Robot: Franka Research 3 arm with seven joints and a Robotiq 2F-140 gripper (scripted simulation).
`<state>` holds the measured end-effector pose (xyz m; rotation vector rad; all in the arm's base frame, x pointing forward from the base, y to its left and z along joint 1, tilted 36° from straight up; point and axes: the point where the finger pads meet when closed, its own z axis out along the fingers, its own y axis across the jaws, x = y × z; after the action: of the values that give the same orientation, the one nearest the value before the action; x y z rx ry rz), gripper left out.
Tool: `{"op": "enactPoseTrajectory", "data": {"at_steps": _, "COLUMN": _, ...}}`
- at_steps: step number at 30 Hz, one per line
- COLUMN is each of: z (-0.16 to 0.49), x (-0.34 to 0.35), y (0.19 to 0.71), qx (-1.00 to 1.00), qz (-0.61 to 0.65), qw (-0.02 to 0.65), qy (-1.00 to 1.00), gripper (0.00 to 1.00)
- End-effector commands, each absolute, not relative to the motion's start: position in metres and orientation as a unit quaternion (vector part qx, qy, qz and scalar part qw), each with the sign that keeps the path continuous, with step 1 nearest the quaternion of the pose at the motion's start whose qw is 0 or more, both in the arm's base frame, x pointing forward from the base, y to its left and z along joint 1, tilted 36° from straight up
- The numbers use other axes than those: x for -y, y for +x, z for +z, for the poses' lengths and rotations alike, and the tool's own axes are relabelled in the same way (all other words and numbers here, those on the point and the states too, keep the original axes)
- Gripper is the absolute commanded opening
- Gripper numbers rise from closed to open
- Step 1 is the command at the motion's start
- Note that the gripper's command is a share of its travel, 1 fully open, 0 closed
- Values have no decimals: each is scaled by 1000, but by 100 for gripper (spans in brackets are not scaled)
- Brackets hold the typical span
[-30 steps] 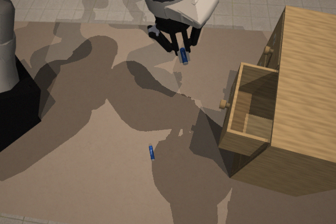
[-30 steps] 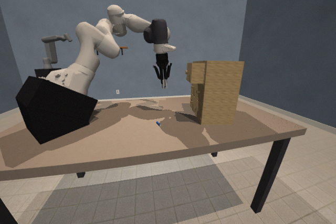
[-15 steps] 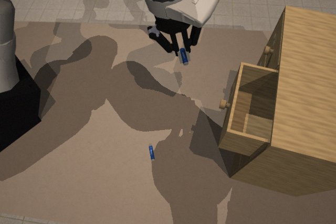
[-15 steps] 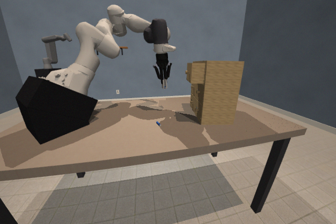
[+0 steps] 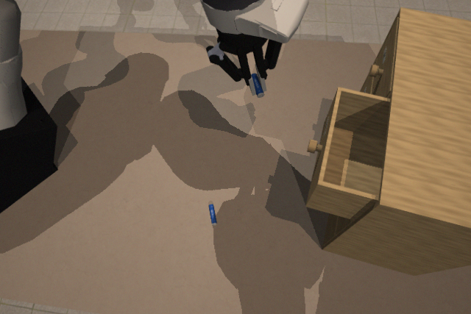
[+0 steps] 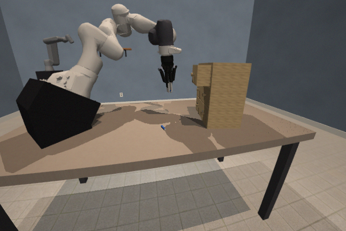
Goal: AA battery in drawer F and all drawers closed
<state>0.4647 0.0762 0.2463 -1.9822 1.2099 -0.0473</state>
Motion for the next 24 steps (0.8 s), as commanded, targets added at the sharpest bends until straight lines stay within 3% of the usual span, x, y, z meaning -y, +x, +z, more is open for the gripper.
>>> {"op": "enactPoseTrajectory", "data": {"at_steps": 1, "z": 246, "x": -75, "y": 465, "qx": -464, "qz": -27, "qw": 396, "qy": -792, "gripper": 6}}
{"op": "enactPoseTrajectory", "data": {"at_steps": 24, "z": 237, "x": -67, "y": 468, "qx": -425, "qz": -47, "qw": 388, "qy": -816, "gripper": 6}}
